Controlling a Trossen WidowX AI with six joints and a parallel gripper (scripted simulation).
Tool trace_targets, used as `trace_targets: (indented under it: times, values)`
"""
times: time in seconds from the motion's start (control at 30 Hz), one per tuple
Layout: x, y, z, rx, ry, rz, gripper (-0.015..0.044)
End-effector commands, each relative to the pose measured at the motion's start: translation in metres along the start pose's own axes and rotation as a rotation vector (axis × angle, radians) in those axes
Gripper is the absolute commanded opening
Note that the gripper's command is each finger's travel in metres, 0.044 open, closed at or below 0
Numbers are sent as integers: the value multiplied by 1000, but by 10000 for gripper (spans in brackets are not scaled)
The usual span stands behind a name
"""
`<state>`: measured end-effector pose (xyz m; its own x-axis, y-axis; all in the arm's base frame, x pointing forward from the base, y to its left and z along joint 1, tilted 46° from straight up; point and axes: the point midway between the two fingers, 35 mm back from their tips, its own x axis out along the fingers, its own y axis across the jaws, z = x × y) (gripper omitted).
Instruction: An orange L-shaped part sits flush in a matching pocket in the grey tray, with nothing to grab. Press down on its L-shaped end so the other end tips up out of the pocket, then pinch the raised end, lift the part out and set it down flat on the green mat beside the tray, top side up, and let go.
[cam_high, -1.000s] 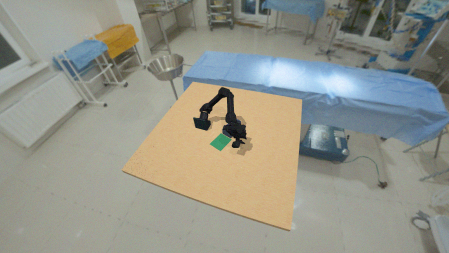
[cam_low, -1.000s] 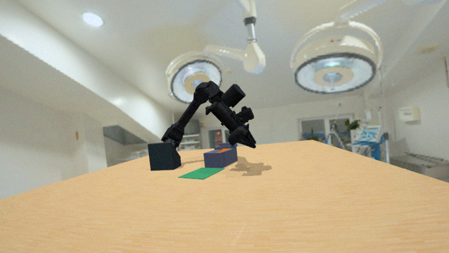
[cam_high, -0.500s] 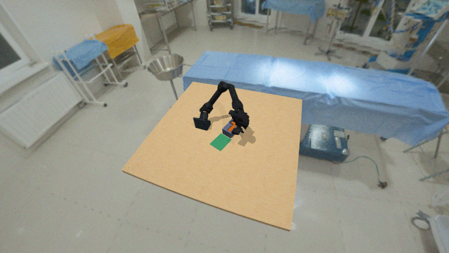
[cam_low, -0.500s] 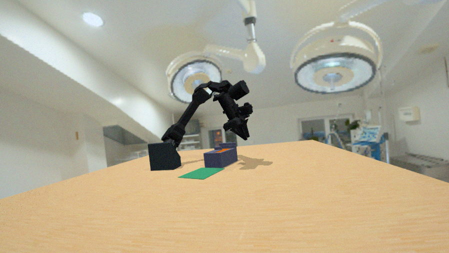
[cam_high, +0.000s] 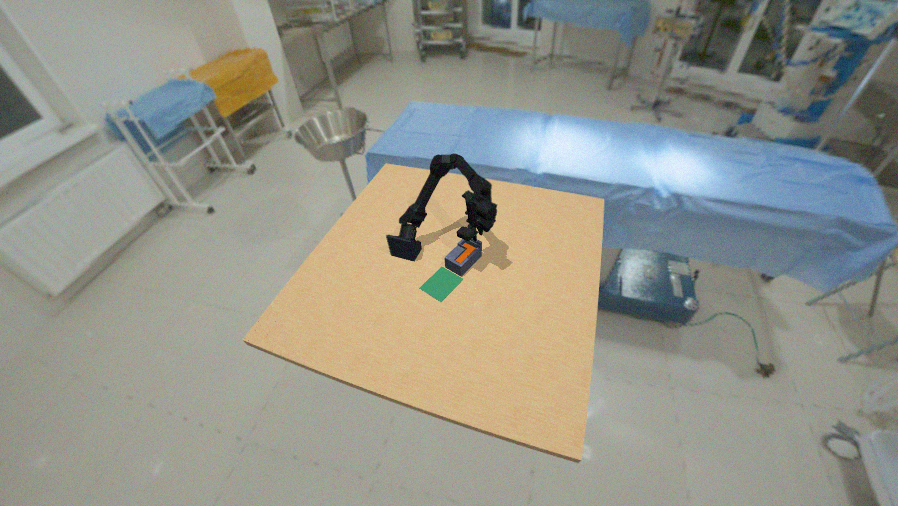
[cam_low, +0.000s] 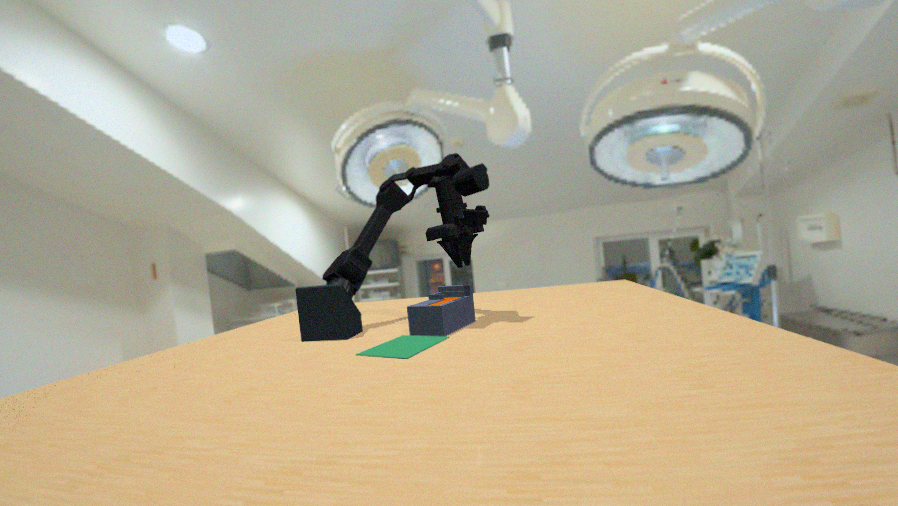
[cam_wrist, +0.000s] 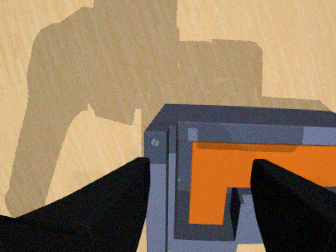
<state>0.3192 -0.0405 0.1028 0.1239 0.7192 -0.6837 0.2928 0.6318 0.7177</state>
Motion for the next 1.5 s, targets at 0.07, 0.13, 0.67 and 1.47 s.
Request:
trace_targets:
  times: [0.07, 0.13, 0.67, 1.47]
  values:
    - [-11, 22, -36, 5, 93, -53, 180]
    - [-11, 22, -36, 5, 93, -53, 180]
    - [63, 19, -43, 4, 92, -50, 180]
    - [91, 18, -45, 4, 92, -49, 180]
